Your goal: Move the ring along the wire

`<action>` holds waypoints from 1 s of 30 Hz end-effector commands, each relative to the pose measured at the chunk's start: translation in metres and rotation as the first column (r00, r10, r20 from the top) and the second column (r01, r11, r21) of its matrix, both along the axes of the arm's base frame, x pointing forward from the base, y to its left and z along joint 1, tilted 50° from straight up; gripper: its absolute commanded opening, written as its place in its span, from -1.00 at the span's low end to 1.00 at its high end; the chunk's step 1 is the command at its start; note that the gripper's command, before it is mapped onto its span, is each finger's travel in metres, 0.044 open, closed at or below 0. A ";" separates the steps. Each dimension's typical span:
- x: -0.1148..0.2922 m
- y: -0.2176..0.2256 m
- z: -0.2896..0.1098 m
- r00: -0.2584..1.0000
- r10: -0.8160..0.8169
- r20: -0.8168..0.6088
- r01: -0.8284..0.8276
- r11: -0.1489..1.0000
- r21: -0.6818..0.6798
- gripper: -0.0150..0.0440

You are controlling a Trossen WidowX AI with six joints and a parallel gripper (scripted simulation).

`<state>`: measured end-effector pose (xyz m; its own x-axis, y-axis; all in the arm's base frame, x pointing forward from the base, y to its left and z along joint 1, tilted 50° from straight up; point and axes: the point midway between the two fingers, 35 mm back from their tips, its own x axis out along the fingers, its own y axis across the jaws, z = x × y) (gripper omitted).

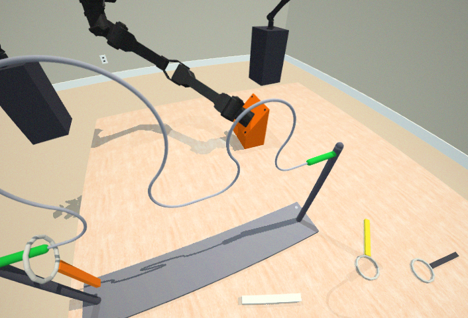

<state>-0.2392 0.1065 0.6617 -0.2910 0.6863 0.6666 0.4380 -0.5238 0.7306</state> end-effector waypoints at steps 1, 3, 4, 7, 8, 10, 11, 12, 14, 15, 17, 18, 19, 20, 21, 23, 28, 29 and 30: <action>0.068 0.015 0.019 0.979 -0.034 -0.202 0.030 0.999 -0.024 0.05; 0.099 0.019 0.025 0.956 -0.049 -0.290 0.040 0.999 -0.037 0.05; 0.114 0.021 0.027 0.941 -0.056 -0.333 0.045 0.998 -0.042 0.05; 0.160 0.022 0.033 0.886 -0.073 -0.458 0.057 0.997 -0.049 0.05; 0.175 0.021 0.035 0.864 -0.077 -0.498 0.060 0.997 -0.049 0.05; 0.206 0.018 0.036 0.814 -0.081 -0.575 0.067 0.997 -0.046 0.05; 0.221 0.015 0.037 0.787 -0.082 -0.612 0.071 0.997 -0.042 0.05; 0.235 0.012 0.037 0.758 -0.081 -0.647 0.074 0.997 -0.038 0.05; 0.264 0.005 0.036 0.696 -0.075 -0.714 0.082 0.996 -0.025 0.05; 0.279 0.000 0.036 0.663 -0.070 -0.745 0.086 0.996 -0.017 0.05; 0.306 -0.011 0.033 0.595 -0.055 -0.802 0.096 0.995 0.003 0.05; 0.320 -0.017 0.032 0.559 -0.045 -0.828 0.101 0.995 0.014 0.05; 0.322 -0.018 0.032 0.557 -0.044 -0.829 0.109 0.994 0.020 0.05; 0.325 -0.021 0.032 0.555 -0.043 -0.831 0.121 0.992 0.029 0.05; 0.330 -0.025 0.031 0.551 -0.042 -0.833 0.136 0.990 0.040 0.05; 0.337 -0.031 0.031 0.544 -0.039 -0.838 0.160 0.985 0.058 0.05; 0.359 -0.047 0.027 0.496 -0.018 -0.868 0.198 0.976 0.093 0.05; 0.364 -0.050 0.026 0.482 -0.011 -0.876 0.201 0.975 0.098 0.05; 0.370 -0.055 0.025 0.462 -0.002 -0.887 0.205 0.973 0.105 0.05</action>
